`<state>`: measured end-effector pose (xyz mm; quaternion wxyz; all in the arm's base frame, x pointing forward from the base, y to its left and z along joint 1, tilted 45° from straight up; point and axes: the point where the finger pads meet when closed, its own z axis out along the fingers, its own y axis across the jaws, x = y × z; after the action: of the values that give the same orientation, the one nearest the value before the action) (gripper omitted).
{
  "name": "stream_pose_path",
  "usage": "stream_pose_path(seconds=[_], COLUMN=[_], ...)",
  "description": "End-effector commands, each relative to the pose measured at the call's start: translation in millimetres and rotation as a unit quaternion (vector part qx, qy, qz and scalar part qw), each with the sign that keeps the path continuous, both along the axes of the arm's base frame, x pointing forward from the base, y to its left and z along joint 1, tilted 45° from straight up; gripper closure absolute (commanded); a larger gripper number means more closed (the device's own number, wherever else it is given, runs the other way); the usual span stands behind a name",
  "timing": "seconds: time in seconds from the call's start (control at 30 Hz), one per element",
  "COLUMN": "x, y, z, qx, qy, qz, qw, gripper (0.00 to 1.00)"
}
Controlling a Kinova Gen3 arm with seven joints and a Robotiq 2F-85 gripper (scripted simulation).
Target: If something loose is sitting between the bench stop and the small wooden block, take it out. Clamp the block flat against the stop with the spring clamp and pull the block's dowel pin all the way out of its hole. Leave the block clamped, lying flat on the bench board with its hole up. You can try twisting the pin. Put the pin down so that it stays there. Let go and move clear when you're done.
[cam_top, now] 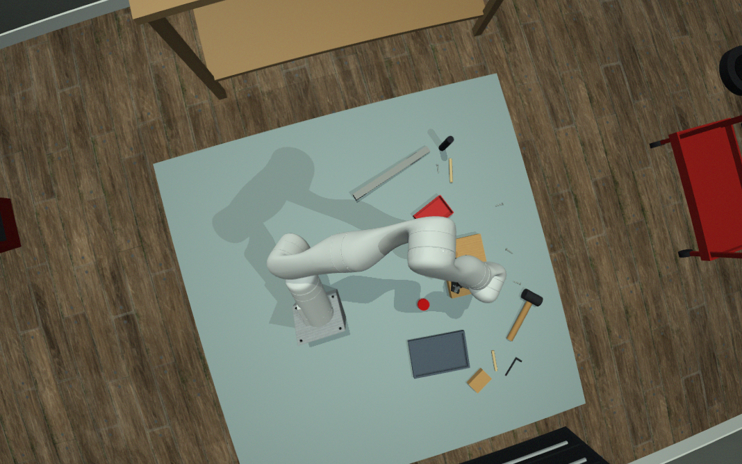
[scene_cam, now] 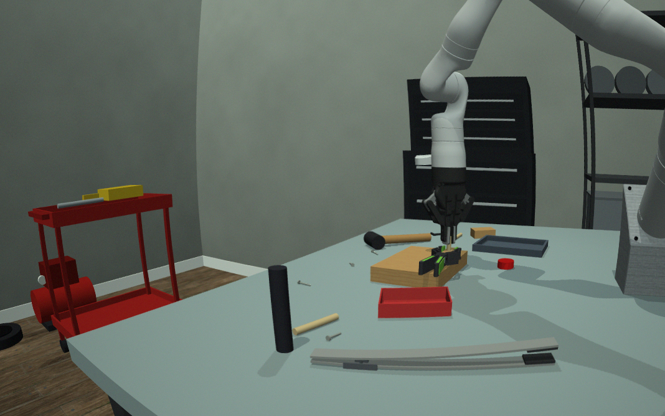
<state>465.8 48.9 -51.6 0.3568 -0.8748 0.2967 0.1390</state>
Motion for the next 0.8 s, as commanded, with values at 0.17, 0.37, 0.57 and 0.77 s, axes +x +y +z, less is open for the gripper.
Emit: stream_pose_path(seconds=[0.17, 0.37, 0.57, 0.77], x=[-0.1, -0.1, -0.1, 0.0], y=[-2.0, -2.1, -2.1, -2.2], z=[1.9, 2.0, 2.0, 2.0], qx=[0.002, 0.003, 0.004, 0.005], qy=[-0.035, -0.06, -0.077, -0.101], qz=[0.035, 0.059, 0.076, 0.101], qw=[0.999, 0.996, 0.994, 0.99], gripper=[0.9, 0.9, 0.9, 0.9])
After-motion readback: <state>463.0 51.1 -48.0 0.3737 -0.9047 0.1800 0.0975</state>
